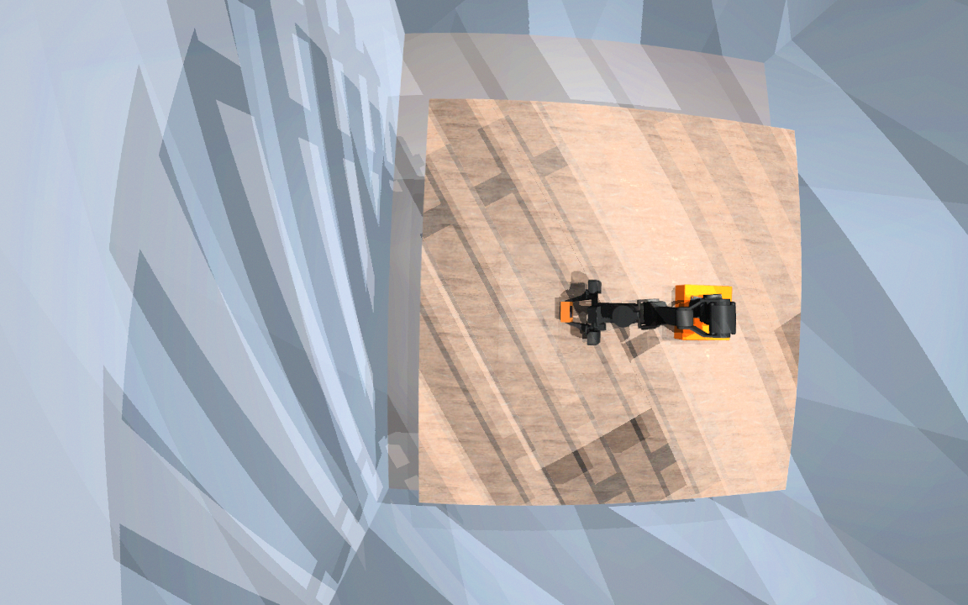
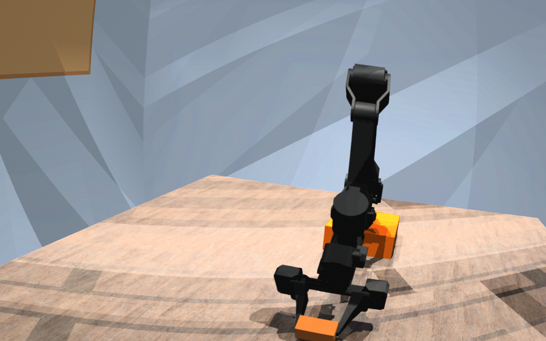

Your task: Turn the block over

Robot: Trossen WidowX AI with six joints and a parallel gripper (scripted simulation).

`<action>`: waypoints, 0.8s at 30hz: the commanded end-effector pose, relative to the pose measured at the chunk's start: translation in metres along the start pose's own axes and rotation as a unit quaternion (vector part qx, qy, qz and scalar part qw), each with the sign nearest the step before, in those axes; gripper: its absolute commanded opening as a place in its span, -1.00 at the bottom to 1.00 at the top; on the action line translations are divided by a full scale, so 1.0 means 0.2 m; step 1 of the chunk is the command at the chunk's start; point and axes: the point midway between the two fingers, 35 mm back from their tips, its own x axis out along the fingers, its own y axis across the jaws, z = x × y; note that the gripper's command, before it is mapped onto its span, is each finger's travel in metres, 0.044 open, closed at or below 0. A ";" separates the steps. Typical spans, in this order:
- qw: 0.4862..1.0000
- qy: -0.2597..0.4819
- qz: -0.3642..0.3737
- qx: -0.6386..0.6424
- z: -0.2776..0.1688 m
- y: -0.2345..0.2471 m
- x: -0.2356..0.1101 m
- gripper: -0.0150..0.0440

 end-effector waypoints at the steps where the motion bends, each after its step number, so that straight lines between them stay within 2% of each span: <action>1: 1.000 -0.012 -0.003 -0.002 -0.06 -0.01 -0.03 -0.49; 10: 0.998 -0.064 -0.004 0.003 -0.07 -0.01 -0.10 -0.49; 24: 0.997 -0.075 -0.004 0.003 -0.05 -0.01 -0.12 -0.49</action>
